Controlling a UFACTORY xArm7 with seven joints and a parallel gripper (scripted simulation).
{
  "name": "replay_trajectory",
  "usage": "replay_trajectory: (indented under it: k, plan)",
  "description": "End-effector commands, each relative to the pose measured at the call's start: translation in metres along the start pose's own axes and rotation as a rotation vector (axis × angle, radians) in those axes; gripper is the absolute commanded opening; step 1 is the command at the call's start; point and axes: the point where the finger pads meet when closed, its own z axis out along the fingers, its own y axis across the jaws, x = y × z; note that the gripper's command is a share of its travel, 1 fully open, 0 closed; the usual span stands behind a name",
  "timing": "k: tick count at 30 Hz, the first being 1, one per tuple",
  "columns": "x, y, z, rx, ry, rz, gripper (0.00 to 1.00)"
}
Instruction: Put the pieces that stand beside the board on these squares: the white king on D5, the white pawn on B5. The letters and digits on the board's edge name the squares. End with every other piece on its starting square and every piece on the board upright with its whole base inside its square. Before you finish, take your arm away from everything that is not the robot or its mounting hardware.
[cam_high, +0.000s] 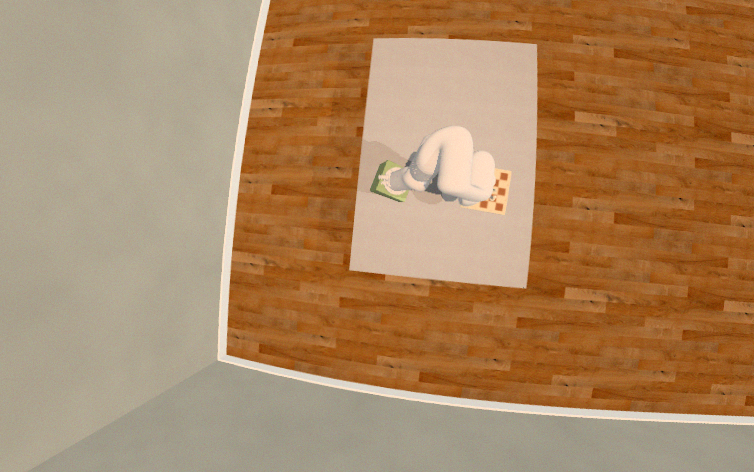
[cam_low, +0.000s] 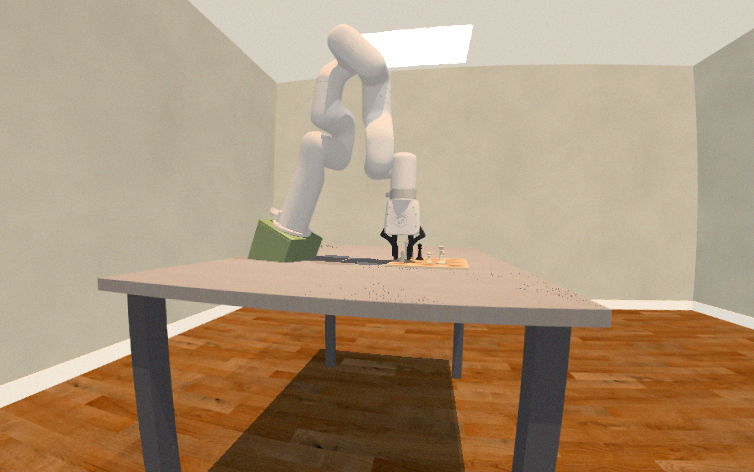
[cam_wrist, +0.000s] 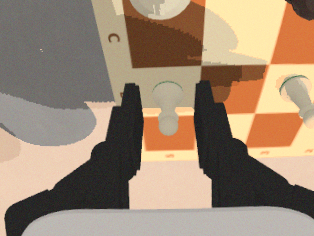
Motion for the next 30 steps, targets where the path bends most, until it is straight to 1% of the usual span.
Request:
replay_trajectory:
  k: [1, 4, 7, 9, 18, 21, 24, 30]
  plan:
    - [0.000, 0.001, -0.002, -0.003, 0.000, 0.000, 0.34]
    - [0.000, 0.001, -0.008, -0.003, 0.000, 0.000, 0.34]
    - [0.000, 0.001, -0.020, -0.003, 0.000, 0.000, 0.34]
    - [0.000, 0.001, -0.020, -0.003, 0.000, 0.000, 0.34]
    - [0.000, 0.001, -0.069, -0.003, 0.000, 0.000, 0.34]
    - [0.000, 0.001, -0.081, -0.003, 0.000, 0.000, 0.34]
    - [0.000, 0.001, -0.088, -0.003, 0.000, 0.000, 0.34]
    - [0.000, 0.001, -0.090, -0.003, 0.000, 0.000, 0.34]
